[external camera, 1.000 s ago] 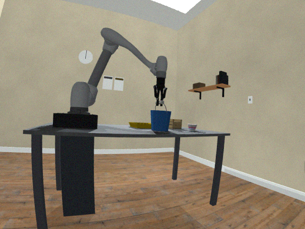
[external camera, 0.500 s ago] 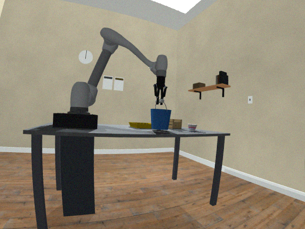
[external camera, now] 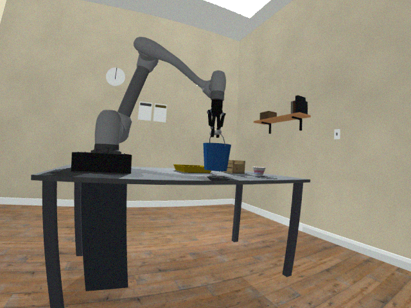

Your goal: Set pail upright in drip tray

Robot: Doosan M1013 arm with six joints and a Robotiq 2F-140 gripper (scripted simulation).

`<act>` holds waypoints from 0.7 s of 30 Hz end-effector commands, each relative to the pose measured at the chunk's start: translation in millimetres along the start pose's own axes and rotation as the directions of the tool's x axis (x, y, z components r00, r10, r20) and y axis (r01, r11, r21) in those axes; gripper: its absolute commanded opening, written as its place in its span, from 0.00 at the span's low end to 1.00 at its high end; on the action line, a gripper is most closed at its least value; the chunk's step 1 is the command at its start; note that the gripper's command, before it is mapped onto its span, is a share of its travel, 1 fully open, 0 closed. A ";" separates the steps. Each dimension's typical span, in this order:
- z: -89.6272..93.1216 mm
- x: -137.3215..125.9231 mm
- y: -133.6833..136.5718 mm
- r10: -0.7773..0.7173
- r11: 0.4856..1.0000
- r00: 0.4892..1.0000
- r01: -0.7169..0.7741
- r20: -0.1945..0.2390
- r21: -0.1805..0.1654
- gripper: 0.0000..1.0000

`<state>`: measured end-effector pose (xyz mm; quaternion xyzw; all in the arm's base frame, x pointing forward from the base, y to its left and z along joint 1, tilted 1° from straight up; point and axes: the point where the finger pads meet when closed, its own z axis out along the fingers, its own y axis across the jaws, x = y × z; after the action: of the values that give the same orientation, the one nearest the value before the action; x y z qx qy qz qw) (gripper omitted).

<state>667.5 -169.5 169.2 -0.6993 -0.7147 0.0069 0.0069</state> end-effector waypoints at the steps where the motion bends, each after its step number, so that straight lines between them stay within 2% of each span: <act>1: -13.4 -0.9 1.5 0.000 1.000 1.000 0.000 0.005 -0.008 0.10; 21: -43.7 -0.5 1.2 0.000 1.000 1.000 0.000 0.004 -0.008 0.10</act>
<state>668.0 -169.7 201.8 -0.6995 -0.7146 0.0070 0.0069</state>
